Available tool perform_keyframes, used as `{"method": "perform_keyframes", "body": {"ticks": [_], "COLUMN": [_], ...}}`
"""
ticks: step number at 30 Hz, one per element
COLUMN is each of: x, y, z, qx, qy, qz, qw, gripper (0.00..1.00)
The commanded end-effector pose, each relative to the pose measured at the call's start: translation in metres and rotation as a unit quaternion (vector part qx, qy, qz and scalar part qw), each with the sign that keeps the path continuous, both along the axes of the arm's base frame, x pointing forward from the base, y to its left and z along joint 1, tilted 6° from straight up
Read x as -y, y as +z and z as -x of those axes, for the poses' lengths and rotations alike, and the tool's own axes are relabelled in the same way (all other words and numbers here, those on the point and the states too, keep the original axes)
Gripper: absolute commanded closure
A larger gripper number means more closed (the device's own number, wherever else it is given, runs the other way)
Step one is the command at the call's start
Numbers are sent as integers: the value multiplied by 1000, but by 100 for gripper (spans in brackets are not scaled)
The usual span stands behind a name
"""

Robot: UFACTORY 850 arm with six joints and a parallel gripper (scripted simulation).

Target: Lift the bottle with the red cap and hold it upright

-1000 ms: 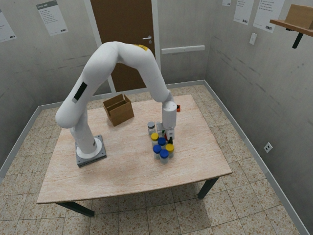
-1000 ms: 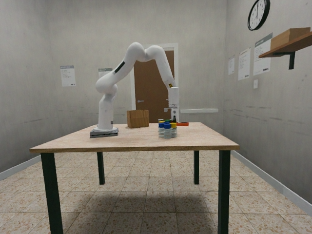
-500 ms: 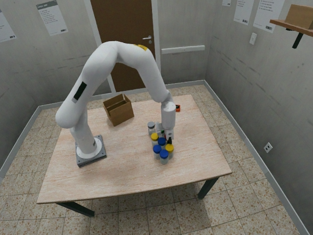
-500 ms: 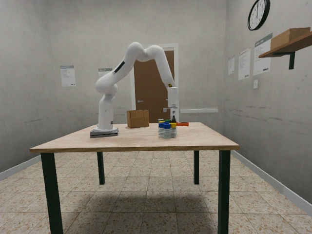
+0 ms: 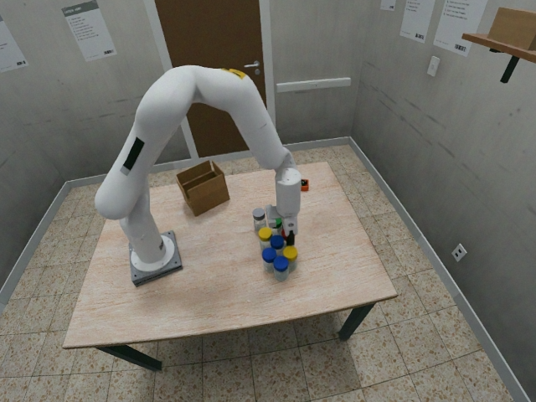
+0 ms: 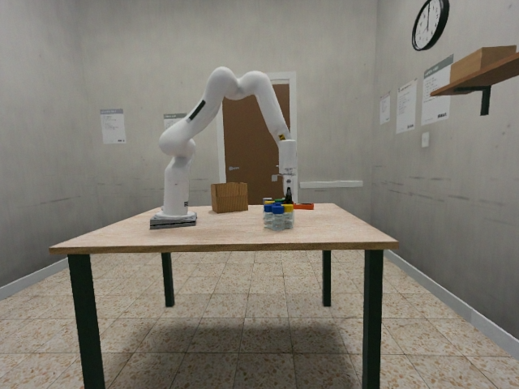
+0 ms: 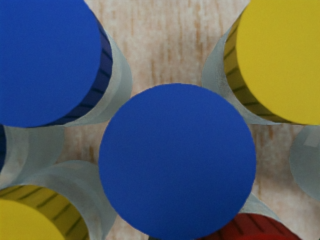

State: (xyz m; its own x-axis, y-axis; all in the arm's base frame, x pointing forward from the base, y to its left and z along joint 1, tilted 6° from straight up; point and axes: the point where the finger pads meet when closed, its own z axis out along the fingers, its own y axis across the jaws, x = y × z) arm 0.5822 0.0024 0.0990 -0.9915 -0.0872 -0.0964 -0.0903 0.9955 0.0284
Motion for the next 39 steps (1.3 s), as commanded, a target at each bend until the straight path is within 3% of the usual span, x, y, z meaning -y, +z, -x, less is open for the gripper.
{"method": "perform_keyframes", "body": {"ticks": [1, 17, 18, 39], "x": [0, 0, 0, 0], "y": [1, 10, 10, 10], "z": [-1, 1, 0, 0], "qx": [1, 1, 1, 1], "qy": [0, 0, 0, 0], "qz": [0, 0, 0, 0], "qw": [1000, 1000, 1000, 1000], "gripper": [21, 21, 100, 100]}}
